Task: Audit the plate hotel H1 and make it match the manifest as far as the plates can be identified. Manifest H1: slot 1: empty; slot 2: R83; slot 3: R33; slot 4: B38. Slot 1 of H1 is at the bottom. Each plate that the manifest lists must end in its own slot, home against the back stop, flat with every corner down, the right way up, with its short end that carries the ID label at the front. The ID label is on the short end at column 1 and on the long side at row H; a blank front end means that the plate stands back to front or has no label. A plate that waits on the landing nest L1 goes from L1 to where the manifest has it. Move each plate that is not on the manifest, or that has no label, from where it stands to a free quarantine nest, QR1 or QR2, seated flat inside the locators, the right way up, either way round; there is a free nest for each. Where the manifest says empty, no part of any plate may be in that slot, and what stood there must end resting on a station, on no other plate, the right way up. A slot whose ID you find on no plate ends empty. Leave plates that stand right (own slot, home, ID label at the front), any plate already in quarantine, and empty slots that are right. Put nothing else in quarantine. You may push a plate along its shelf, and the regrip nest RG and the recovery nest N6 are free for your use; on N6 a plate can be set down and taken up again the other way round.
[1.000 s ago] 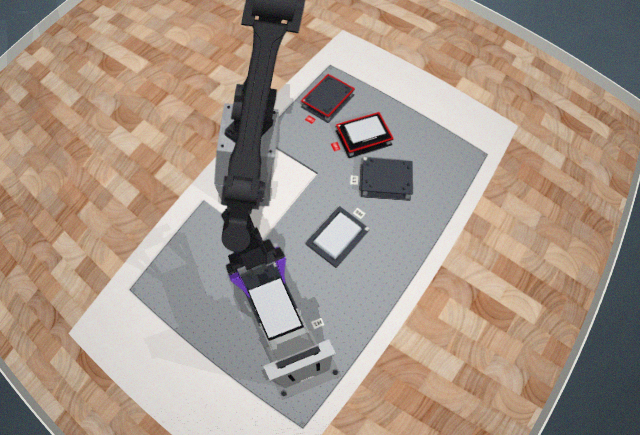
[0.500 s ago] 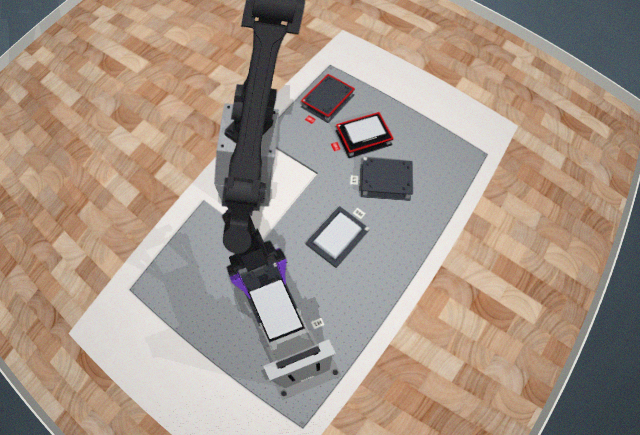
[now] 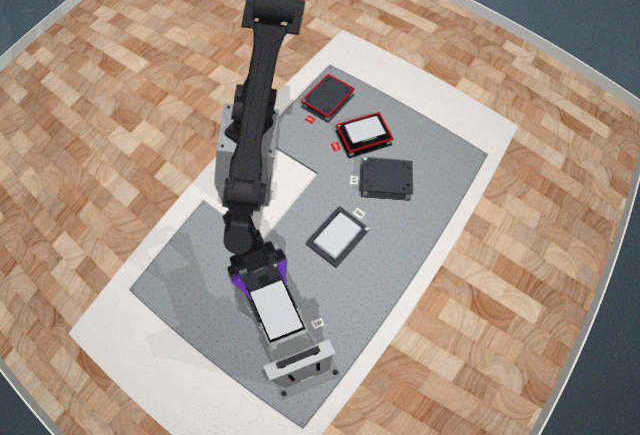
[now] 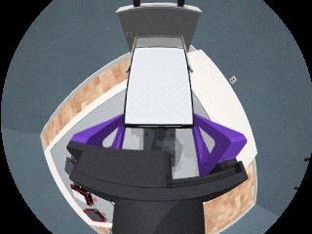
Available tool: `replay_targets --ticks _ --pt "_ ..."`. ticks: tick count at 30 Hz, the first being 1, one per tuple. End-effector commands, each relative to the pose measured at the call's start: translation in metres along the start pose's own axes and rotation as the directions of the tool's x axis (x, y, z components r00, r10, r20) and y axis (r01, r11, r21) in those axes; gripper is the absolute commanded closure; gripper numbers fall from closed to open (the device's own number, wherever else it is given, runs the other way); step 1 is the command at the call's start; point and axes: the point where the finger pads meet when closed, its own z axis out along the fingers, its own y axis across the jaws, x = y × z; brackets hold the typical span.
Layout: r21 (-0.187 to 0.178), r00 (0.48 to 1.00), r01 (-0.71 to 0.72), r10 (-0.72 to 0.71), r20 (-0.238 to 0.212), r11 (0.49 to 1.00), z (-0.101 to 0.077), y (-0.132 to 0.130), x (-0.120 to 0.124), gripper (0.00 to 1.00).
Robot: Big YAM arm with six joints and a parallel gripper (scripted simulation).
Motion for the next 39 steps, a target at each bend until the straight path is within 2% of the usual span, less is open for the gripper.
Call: replay_targets --ticks 1,4,8,20,21,23,37,38,39 --pt "0.011 0.997 0.026 -0.027 0.067 1.0 0.006 -0.007 -0.037 0.14" --pt "0.02 0.996 0.029 -0.03 0.079 0.999 0.002 -0.01 -0.042 0.14" --pt "0.006 0.997 0.029 -0.03 0.066 1.0 0.01 -0.004 -0.038 0.14" --pt "0.011 0.997 0.024 -0.025 0.067 1.0 0.015 -0.007 -0.04 0.14" --pt "0.009 0.998 0.018 -0.019 0.054 1.0 0.015 -0.005 -0.031 0.14" --pt "0.007 0.997 0.028 -0.028 0.065 1.0 0.018 -0.004 -0.04 0.14" --pt "0.006 0.998 0.026 -0.027 0.062 1.0 0.026 -0.004 -0.041 0.14" --pt "0.007 1.0 0.005 -0.006 0.023 1.0 0.023 -0.004 -0.016 0.14" --pt "0.007 0.999 0.011 -0.011 0.034 1.0 0.025 -0.004 -0.022 0.14"
